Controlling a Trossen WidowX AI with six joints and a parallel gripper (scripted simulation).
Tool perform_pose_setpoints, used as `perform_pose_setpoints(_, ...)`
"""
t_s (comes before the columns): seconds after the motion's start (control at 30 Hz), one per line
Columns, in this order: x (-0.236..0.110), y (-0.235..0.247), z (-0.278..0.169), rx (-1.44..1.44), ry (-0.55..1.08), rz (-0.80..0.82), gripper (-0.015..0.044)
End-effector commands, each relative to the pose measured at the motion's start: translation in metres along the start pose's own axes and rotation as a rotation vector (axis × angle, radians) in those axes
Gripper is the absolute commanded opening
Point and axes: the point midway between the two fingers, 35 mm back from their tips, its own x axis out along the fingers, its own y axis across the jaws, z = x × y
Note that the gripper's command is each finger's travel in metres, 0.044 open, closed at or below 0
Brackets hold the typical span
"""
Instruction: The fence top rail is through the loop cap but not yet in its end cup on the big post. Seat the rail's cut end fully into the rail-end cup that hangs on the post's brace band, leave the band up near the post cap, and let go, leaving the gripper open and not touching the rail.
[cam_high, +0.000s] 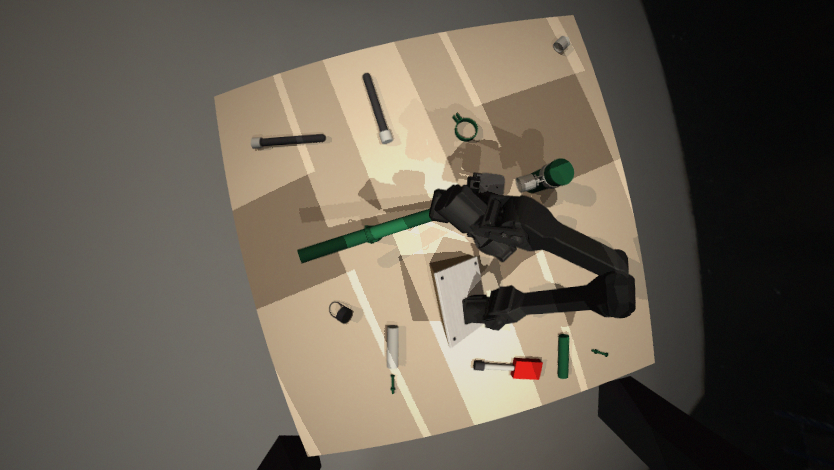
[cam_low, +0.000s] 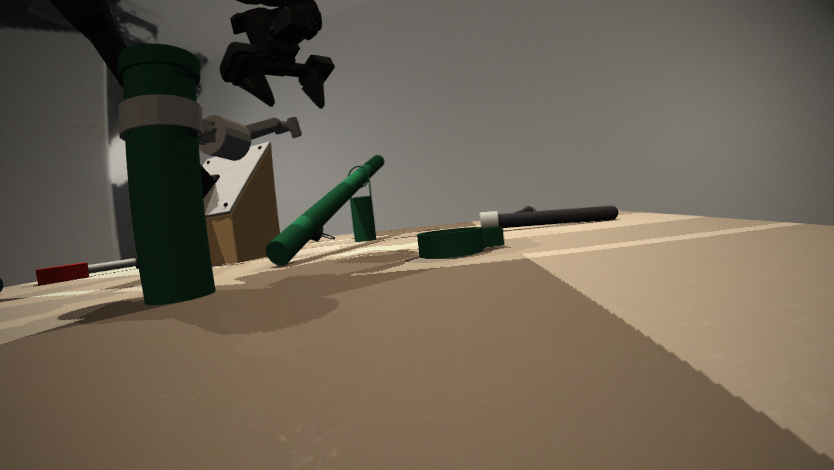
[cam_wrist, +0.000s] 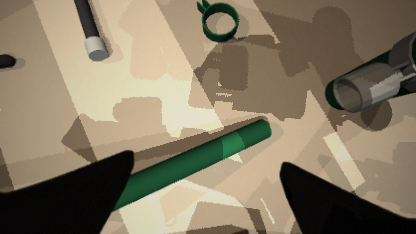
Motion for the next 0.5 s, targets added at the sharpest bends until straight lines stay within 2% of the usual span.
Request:
perform_pose_setpoints(0.0,0.026,0.011,-0.008,0.326,0.123,-0.059,0.044)
perform_pose_setpoints(0.23,0.076,0.025,-0.031,0.992,0.309,-0.282,0.044)
perform_pose_setpoints(0.47,0.081,0.026,-0.034,1.055,0.321,-0.311,0.044)
